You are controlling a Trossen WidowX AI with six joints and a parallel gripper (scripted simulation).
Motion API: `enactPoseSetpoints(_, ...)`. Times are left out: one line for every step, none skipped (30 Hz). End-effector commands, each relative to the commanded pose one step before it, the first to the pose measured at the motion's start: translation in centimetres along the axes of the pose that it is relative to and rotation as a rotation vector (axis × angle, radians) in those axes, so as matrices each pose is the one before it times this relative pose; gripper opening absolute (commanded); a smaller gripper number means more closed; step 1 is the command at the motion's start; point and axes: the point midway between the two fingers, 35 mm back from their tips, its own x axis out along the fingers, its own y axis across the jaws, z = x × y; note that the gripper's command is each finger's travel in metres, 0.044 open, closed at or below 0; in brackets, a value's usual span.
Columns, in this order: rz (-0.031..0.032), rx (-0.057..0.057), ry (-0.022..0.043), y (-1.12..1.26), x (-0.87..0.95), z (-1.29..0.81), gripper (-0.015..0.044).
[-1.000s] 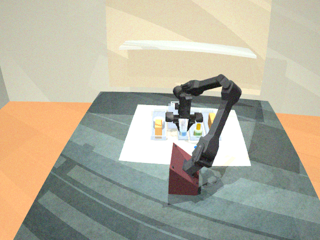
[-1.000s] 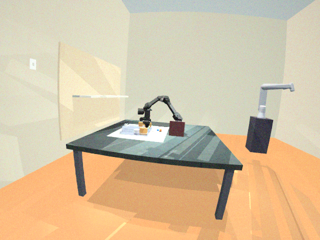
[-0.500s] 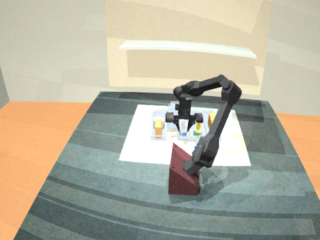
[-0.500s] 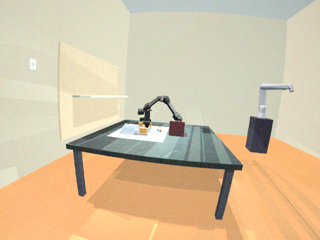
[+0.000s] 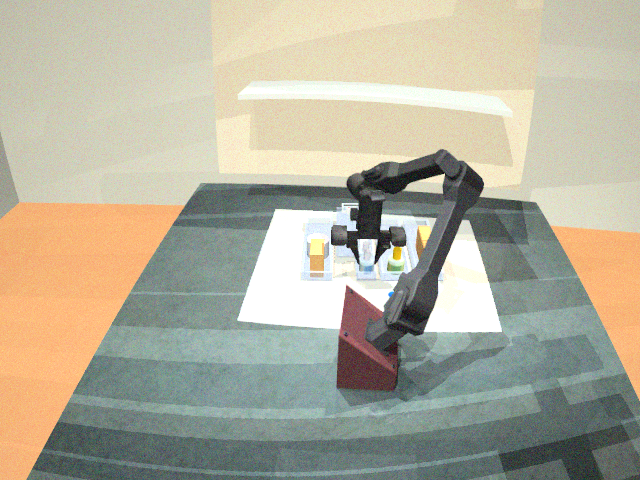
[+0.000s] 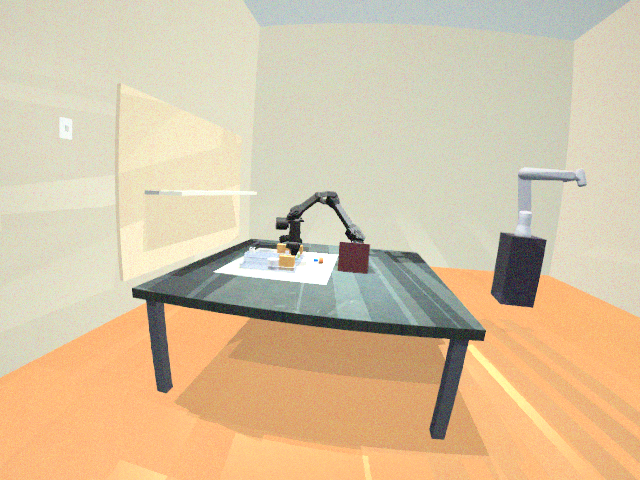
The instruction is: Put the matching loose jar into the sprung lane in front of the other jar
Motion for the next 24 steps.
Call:
enactPoseSetpoints(-0.00605, 0.0027, -0.00656, -0.165, 0.021, 0.06, 0.0)
enactPoseSetpoints(0.0, 0.0, 0.00001, 0.0, 0.0, -0.017, 0.0)
enactPoseSetpoints(0.0, 0.0, 0.00001, 0.0, 0.0, -0.017, 0.0)
enactPoseSetpoints(0.0, 0.0, 0.00001, 0.0, 0.0, -0.017, 0.0)
enactPoseSetpoints(0.0, 0.0, 0.00001, 0.0, 0.0, -0.017, 0.0)
enactPoseSetpoints(0.0, 0.0, 0.00001, 0.0, 0.0, -0.017, 0.0)
enactPoseSetpoints(0.0, 0.0, 0.00001, 0.0, 0.0, -0.017, 0.0)
enactPoseSetpoints(0.0, 0.0, 0.00001, 0.0, 0.0, -0.017, 0.0)
enactPoseSetpoints(0.0, 0.0, 0.00001, 0.0, 0.0, -0.017, 0.0)
enactPoseSetpoints(0.0, 0.0, 0.00001, 0.0, 0.0, -0.017, 0.0)
enactPoseSetpoints(0.0, 0.0, 0.00001, 0.0, 0.0, -0.017, 0.0)
enactPoseSetpoints(0.0, 0.0, 0.00001, 0.0, 0.0, -0.017, 0.0)
enactPoseSetpoints(0.0, 0.0, 0.00001, 0.0, 0.0, -0.017, 0.0)
enactPoseSetpoints(0.0, 0.0, 0.00001, 0.0, 0.0, -0.017, 0.0)
enactPoseSetpoints(0.0, 0.0, 0.00001, 0.0, 0.0, -0.017, 0.0)
enactPoseSetpoints(0.0, 0.0, 0.00001, 0.0, 0.0, -0.017, 0.0)
enactPoseSetpoints(0.0, 0.0, 0.00001, 0.0, 0.0, -0.017, 0.0)
enactPoseSetpoints(0.0, 0.0, 0.00001, 0.0, 0.0, -0.017, 0.0)
enactPoseSetpoints(0.0, 0.0, 0.00001, 0.0, 0.0, -0.017, 0.0)
enactPoseSetpoints(0.0, 0.0, 0.00001, 0.0, 0.0, -0.017, 0.0)
enactPoseSetpoints(0.0, 0.0, 0.00001, 0.0, 0.0, -0.017, 0.0)
enactPoseSetpoints(0.0, 0.0, 0.00001, 0.0, 0.0, -0.017, 0.0)
enactPoseSetpoints(0.0, 0.0, 0.00001, 0.0, 0.0, -0.017, 0.0)
enactPoseSetpoints(0.0, 0.0, 0.00001, 0.0, 0.0, -0.017, 0.0)
